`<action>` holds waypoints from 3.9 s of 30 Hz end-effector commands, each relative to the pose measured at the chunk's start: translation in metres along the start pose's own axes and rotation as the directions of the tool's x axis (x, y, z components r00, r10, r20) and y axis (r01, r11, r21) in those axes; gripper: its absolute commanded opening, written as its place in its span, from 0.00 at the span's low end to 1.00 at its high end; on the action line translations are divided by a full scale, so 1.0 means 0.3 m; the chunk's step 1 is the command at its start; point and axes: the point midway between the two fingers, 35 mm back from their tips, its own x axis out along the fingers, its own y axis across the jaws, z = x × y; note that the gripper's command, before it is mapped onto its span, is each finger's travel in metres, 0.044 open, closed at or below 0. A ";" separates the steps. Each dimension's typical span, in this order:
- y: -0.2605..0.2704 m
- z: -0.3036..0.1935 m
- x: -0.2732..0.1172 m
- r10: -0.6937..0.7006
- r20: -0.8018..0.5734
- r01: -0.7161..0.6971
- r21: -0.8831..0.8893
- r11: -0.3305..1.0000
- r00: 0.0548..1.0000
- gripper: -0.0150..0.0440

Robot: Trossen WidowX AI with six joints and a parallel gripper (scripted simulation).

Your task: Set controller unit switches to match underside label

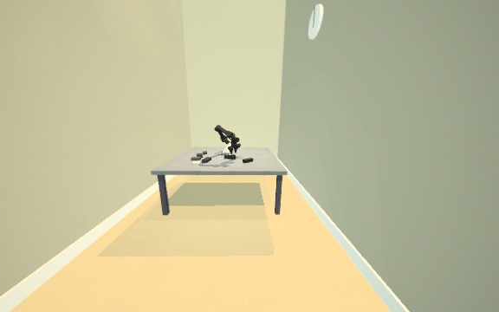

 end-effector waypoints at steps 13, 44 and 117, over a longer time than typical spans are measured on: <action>0.000 -0.002 0.085 -0.004 -0.004 0.004 -0.005 1.000 1.000 1.00; 0.002 -0.006 0.141 -0.004 -0.005 0.004 -0.004 1.000 1.000 0.81; 0.003 -0.073 -0.019 -0.003 -0.005 0.003 -0.005 1.000 1.000 0.82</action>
